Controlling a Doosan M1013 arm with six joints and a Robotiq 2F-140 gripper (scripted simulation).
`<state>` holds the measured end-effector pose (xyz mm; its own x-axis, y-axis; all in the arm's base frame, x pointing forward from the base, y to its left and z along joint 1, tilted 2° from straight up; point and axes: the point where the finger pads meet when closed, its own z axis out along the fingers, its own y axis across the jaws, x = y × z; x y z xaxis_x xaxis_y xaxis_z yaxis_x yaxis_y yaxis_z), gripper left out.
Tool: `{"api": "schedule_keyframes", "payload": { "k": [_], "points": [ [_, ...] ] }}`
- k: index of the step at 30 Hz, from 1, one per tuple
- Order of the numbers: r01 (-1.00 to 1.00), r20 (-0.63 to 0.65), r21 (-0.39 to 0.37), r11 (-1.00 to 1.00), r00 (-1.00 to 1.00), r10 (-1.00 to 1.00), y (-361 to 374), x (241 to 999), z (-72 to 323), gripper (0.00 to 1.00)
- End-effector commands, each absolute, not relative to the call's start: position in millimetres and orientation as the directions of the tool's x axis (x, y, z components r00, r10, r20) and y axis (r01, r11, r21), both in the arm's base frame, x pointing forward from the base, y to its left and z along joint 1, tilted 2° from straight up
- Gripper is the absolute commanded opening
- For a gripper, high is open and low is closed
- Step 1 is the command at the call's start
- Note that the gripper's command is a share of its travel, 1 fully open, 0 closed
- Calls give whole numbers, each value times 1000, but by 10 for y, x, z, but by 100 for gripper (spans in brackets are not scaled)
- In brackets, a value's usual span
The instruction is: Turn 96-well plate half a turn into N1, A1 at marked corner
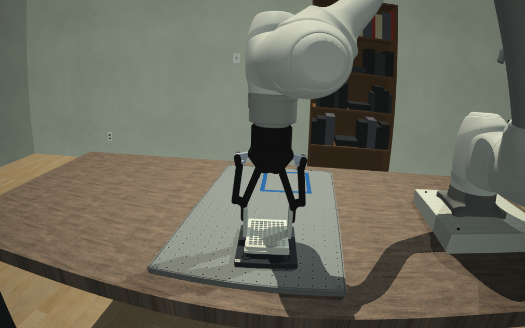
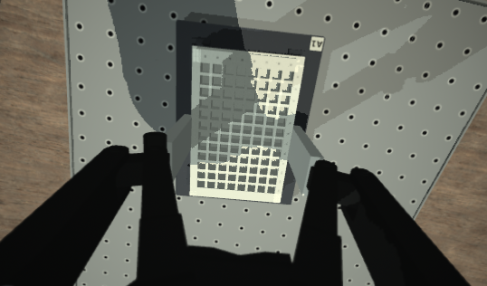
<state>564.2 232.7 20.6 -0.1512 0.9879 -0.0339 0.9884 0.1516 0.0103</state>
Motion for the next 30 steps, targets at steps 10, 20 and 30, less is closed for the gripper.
{"api": "schedule_keyframes", "payload": {
  "k": [10,20,30],
  "points": [
    [988,-33,5,154,-154,988,2318,5623,140,0],
    [988,-33,5,154,-154,988,2317,5623,126,0],
    [988,-33,5,154,-154,988,2316,5623,113,0]
  ]
}}
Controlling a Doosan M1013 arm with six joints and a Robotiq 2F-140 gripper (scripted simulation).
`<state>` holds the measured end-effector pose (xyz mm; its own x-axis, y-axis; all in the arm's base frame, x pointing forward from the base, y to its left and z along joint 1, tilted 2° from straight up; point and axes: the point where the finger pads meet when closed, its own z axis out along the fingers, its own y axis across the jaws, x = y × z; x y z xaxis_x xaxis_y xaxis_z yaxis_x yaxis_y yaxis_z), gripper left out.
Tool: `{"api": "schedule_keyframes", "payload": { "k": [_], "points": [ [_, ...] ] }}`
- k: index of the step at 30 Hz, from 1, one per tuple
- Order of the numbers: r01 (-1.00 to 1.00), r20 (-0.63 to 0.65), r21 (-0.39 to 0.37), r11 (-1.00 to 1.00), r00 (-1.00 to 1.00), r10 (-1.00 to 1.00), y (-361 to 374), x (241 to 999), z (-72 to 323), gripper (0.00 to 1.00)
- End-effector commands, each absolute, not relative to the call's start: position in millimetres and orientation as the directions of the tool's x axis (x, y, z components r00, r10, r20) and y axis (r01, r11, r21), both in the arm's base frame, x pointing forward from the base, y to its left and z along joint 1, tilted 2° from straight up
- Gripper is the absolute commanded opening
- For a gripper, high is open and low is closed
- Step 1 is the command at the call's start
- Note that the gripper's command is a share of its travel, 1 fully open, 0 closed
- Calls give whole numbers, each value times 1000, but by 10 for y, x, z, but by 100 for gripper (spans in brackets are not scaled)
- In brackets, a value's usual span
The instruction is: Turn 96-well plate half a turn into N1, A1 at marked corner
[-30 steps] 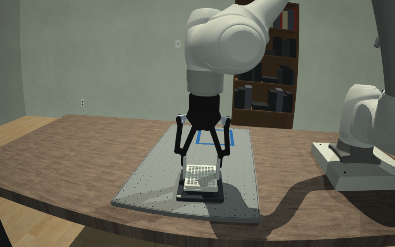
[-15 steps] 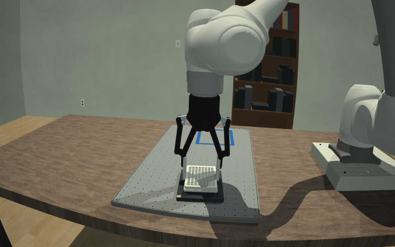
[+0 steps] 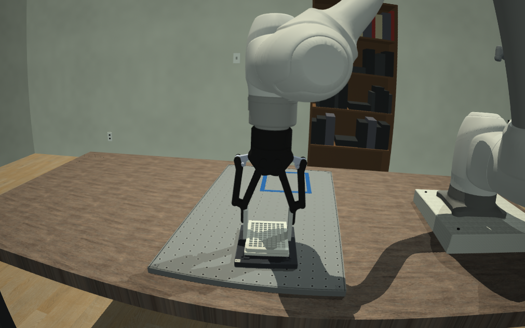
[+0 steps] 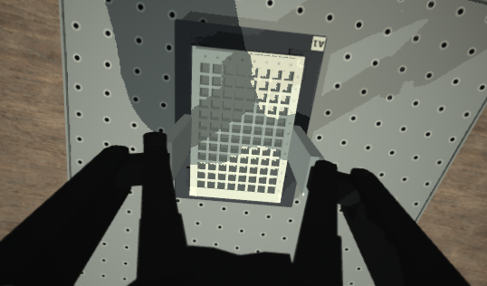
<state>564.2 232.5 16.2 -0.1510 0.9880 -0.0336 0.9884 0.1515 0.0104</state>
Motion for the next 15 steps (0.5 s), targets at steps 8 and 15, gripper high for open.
{"api": "schedule_keyframes", "payload": {
  "k": [8,15],
  "points": [
    [988,-33,5,154,-154,988,2316,5623,100,0],
    [988,-33,5,154,-154,988,2315,5623,88,0]
  ]
}}
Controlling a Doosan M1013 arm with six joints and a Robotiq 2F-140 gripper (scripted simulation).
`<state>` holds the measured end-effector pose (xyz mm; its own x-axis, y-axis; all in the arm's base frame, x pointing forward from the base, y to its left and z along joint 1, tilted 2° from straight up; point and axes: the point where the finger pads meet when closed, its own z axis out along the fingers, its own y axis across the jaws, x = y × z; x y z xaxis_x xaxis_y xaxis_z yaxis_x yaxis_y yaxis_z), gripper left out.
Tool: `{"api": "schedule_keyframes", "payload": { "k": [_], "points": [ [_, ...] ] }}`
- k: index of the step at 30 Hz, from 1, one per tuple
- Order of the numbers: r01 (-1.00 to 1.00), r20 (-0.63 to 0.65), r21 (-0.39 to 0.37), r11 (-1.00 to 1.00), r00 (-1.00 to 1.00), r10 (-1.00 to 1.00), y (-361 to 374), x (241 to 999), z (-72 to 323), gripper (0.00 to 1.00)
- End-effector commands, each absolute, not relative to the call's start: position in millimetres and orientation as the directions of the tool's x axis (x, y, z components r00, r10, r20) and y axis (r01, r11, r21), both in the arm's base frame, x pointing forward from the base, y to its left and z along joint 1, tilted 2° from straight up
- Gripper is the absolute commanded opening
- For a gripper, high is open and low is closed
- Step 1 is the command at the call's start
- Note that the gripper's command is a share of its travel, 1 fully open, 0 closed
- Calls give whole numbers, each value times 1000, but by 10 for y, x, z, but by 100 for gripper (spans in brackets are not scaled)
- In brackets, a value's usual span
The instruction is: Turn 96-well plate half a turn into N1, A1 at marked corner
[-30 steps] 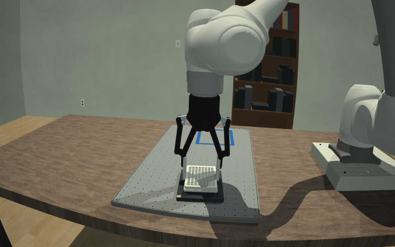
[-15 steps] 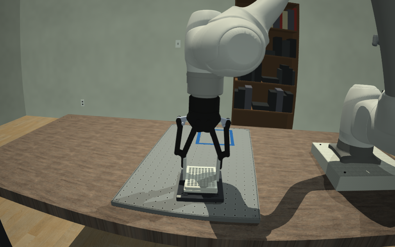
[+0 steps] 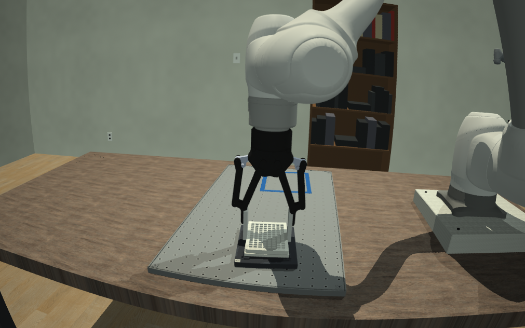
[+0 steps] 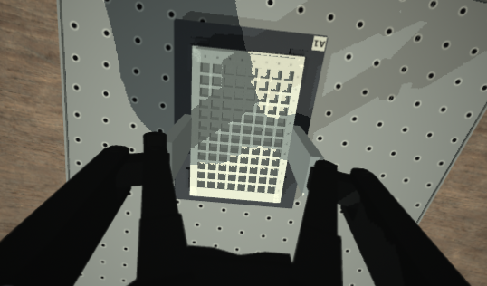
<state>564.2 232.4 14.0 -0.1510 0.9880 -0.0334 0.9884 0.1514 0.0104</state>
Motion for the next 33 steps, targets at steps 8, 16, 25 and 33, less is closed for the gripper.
{"api": "schedule_keyframes", "payload": {
  "k": [8,16,25,33],
  "points": [
    [988,-33,5,154,-154,988,2314,5623,78,0],
    [988,-33,5,154,-154,988,2314,5624,65,0],
    [988,-33,5,154,-154,988,2313,5624,55,0],
    [988,-33,5,154,-154,988,2313,5623,55,0]
  ]
}}
